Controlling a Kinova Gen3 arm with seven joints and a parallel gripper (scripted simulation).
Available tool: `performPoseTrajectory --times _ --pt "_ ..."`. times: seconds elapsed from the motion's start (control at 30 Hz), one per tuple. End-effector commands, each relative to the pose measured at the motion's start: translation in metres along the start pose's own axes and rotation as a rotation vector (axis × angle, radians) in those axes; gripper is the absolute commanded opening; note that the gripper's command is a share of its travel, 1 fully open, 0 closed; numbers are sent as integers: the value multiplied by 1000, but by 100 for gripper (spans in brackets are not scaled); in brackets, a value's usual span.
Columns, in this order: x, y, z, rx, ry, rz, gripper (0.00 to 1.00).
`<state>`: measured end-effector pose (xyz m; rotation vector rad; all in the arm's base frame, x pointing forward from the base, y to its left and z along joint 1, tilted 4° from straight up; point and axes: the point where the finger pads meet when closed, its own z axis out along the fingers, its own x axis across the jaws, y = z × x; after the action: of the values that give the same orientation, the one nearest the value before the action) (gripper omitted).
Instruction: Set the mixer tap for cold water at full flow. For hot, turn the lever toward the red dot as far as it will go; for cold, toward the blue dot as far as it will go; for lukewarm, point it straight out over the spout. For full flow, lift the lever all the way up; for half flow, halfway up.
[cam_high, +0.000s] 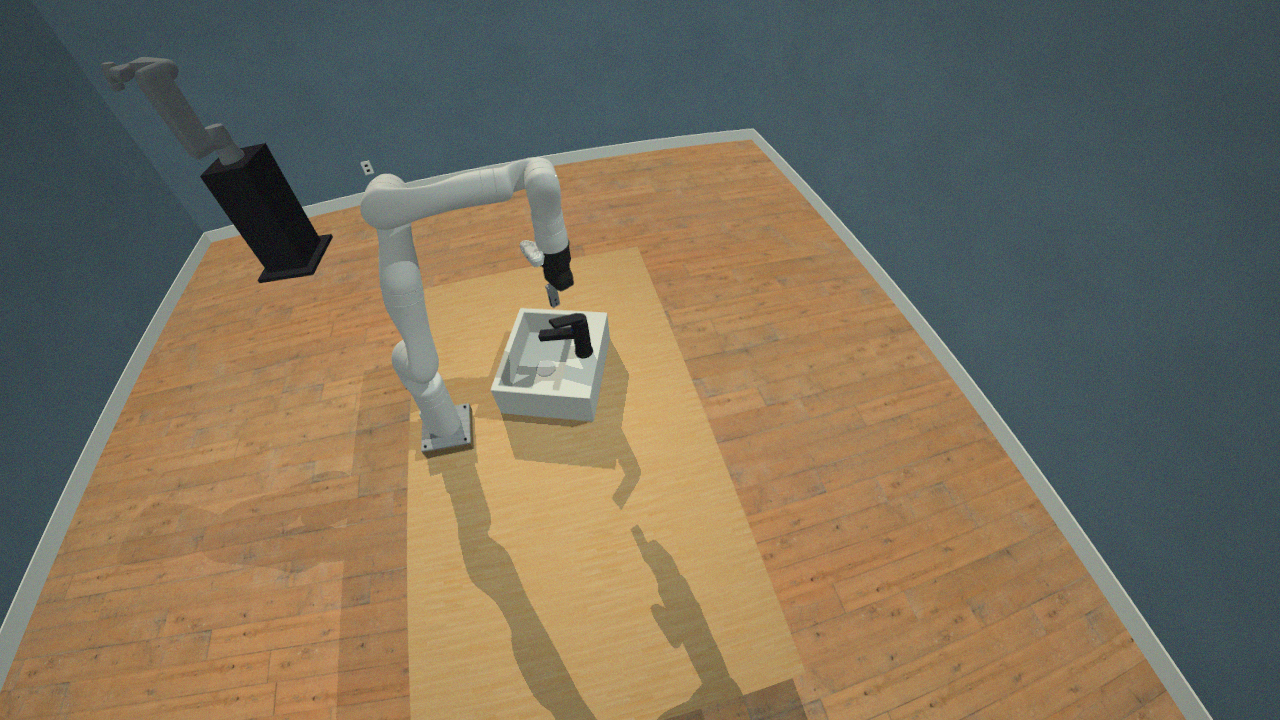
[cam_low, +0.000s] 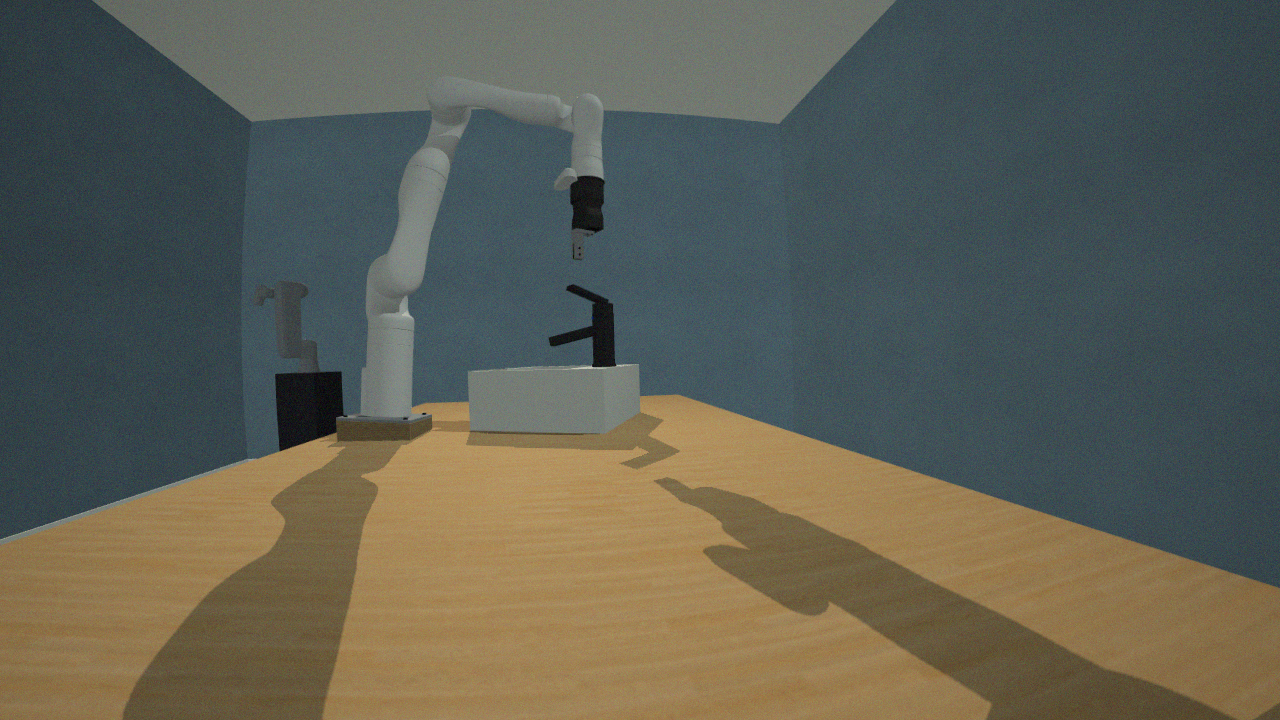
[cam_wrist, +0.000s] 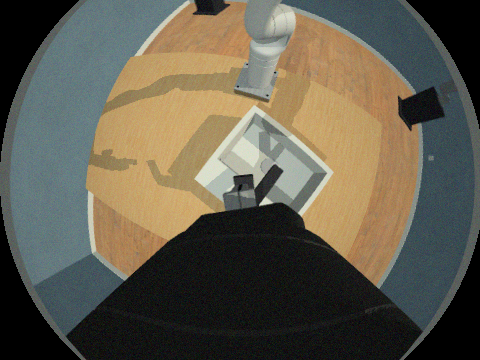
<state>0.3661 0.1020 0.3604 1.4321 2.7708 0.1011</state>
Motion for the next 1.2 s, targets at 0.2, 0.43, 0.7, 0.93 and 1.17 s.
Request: performPoseTrajectory --times 0.2,0.43,0.7,0.93,1.17 --pt "1 1 -1 -1 -1 40 0" --pt "2 1 -1 -1 -1 54 0" --pt "2 1 -1 -1 -1 55 0" --pt "2 1 -1 -1 -1 55 100" --pt "2 1 -1 -1 -1 55 100"
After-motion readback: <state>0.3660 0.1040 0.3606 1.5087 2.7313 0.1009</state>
